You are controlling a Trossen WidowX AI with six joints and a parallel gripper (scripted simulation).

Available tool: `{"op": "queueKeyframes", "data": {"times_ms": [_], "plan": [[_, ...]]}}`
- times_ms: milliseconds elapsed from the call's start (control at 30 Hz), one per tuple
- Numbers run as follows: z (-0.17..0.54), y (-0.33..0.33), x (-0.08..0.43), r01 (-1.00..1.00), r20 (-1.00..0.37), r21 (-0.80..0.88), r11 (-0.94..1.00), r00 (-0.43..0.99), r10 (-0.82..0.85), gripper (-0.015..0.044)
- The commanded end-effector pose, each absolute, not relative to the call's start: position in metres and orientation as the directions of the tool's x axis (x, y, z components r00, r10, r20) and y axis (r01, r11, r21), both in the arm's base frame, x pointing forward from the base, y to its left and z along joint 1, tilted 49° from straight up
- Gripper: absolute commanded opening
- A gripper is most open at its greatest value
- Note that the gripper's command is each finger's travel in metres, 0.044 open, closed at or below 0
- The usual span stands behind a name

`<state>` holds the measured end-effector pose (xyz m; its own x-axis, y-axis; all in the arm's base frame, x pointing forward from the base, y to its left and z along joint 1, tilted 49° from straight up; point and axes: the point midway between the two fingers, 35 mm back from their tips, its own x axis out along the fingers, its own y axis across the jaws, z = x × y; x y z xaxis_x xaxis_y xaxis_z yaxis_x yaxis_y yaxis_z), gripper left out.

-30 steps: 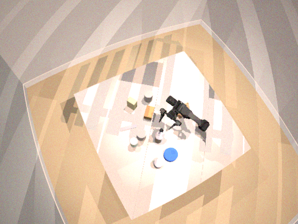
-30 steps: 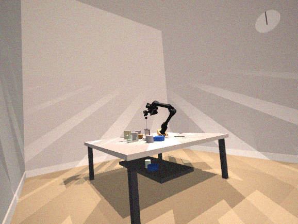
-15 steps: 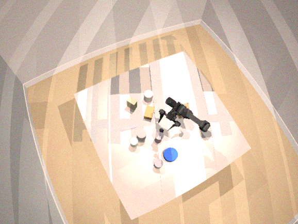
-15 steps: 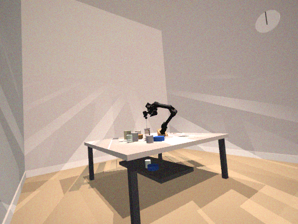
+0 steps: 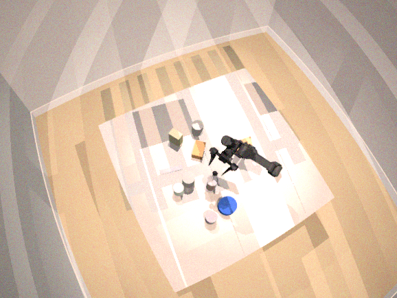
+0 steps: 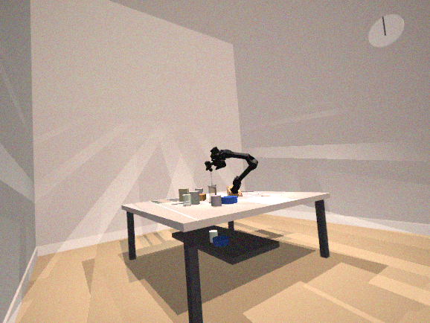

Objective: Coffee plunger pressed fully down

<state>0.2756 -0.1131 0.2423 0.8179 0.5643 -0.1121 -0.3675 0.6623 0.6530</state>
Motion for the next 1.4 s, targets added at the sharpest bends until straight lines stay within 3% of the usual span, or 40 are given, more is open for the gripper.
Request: {"op": "queueKeyframes", "data": {"times_ms": [0, 700, 1100, 1367], "plan": [[0.2441, -0.1114, 0.282, -0.37, -0.122, 0.623, 0.689, 0.824, 0.553, 0.044], [0.2534, -0.104, 0.2884, -0.366, -0.052, 0.673, 0.643, 0.843, 0.535, 0.044], [0.2534, -0.104, 0.2884, -0.366, -0.052, 0.673, 0.643, 0.843, 0.535, 0.0125], [0.2534, -0.104, 0.2884, -0.366, -0.052, 0.673, 0.643, 0.843, 0.535, 0.0114]]}}
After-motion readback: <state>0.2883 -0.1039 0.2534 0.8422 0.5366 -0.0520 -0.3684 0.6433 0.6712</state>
